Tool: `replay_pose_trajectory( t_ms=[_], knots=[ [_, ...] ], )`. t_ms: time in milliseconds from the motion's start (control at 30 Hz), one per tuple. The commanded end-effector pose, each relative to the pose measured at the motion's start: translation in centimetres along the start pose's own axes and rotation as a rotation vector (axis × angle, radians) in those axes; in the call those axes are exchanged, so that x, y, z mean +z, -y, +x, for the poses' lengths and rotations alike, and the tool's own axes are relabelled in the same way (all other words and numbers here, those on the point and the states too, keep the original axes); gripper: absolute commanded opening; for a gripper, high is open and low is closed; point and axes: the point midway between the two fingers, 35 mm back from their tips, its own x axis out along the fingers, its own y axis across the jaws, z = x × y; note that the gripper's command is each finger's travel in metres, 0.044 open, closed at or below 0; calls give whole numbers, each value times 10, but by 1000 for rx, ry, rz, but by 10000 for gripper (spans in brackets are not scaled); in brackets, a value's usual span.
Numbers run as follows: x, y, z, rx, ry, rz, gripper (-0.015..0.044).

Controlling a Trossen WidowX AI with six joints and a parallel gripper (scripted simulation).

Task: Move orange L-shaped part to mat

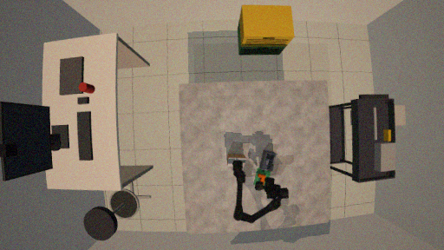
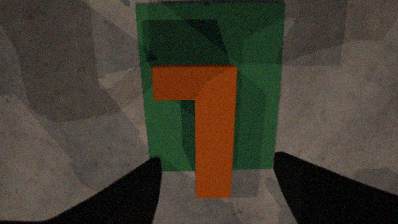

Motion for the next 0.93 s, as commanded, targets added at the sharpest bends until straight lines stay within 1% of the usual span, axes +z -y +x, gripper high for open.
replay_pose_trajectory(
  t_ms=[0, 100, 167, 900],
  knots=[
    [2, 5, -31, -18, 12, -15, 394],
    [1, 2, -68, -25, 6, -46, 400],
    [0, 0, -78, -28, 3, -53, 400],
    [0, 1, -73, -41, 5, -51, 400]
  ],
)
